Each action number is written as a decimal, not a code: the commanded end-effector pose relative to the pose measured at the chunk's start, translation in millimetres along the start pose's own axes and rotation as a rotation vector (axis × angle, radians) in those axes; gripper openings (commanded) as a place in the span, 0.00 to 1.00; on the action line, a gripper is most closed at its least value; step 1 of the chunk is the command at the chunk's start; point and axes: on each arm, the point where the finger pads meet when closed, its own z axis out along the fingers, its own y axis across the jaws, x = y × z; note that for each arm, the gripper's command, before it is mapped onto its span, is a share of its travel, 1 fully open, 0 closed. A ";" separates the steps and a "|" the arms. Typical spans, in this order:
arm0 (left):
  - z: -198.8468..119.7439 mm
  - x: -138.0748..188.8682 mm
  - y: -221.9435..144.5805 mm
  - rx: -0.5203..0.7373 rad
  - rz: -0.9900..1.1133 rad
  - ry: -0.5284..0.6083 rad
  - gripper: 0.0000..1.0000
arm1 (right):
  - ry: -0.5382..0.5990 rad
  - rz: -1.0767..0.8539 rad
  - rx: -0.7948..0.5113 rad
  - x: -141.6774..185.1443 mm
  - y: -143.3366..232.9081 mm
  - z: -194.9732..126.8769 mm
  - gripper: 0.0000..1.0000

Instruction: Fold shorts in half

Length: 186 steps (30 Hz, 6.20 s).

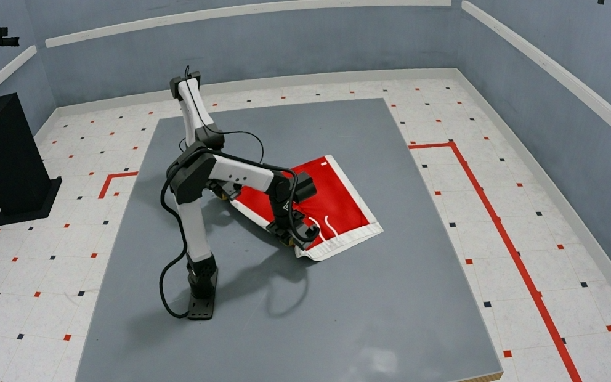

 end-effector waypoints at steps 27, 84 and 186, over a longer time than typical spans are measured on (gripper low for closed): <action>-16.0 -4.7 -12.4 0.011 0.002 -0.003 0.00 | -0.040 0.027 0.017 -9.3 -20.2 -15.3 0.00; -29.8 -9.8 -38.3 0.078 0.104 -0.025 0.00 | -0.064 0.120 0.079 -22.8 -38.6 -15.9 0.00; -145.9 -51.1 171.1 0.067 0.259 -0.186 0.00 | -0.102 0.260 0.007 -51.8 85.4 -106.1 0.00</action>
